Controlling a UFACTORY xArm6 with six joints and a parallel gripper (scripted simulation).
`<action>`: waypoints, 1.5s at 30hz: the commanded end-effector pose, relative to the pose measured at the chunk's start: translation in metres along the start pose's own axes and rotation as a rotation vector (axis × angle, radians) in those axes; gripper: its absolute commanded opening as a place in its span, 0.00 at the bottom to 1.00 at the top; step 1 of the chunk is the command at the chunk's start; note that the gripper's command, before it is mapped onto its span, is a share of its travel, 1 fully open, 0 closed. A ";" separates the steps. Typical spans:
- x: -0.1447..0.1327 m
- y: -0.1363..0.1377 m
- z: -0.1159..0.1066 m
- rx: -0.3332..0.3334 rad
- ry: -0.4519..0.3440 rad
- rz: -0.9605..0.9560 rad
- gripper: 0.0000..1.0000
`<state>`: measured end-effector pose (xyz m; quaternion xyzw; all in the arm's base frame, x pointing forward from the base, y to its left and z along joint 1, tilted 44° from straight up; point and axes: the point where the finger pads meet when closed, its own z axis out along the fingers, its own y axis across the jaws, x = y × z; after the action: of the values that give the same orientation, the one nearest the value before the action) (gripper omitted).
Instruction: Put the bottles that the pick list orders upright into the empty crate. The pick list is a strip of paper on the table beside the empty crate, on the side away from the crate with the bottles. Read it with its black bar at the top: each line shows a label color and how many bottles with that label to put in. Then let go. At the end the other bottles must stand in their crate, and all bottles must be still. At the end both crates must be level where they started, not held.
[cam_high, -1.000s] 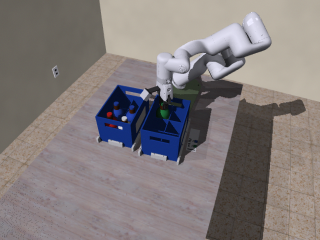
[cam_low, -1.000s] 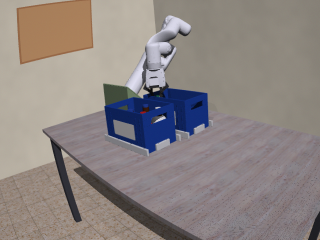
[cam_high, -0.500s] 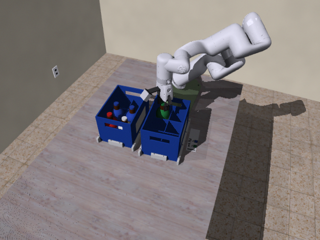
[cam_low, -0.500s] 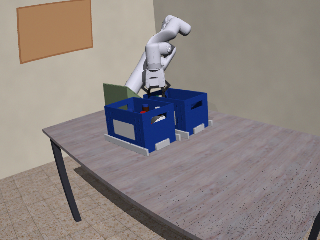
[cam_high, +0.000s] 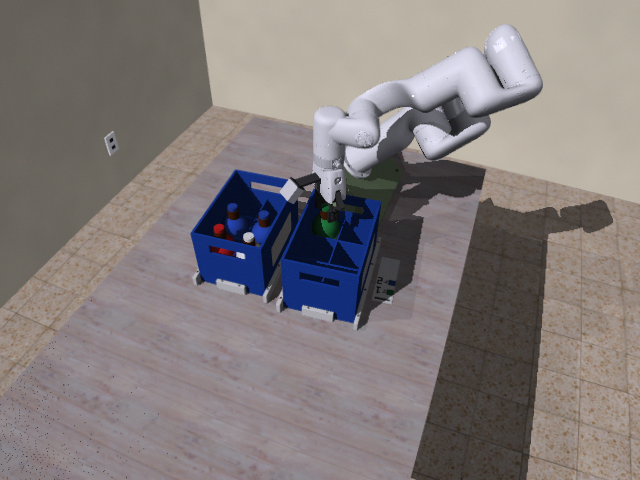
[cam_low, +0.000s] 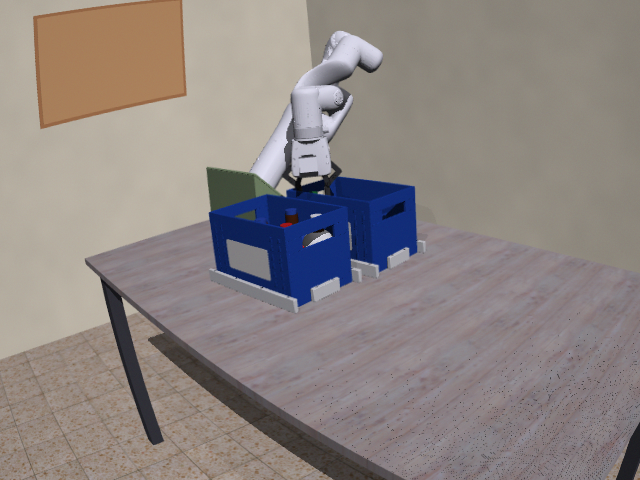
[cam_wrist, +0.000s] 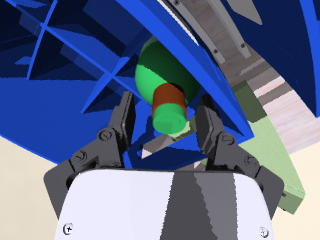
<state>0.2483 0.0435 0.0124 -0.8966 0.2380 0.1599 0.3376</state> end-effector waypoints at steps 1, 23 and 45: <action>0.001 0.000 -0.001 0.000 0.003 -0.001 0.65; 0.001 0.000 -0.001 0.000 0.003 -0.001 0.65; 0.001 0.000 -0.014 0.000 0.003 -0.001 0.65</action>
<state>0.2487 0.0401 0.0159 -0.8965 0.2381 0.1603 0.3376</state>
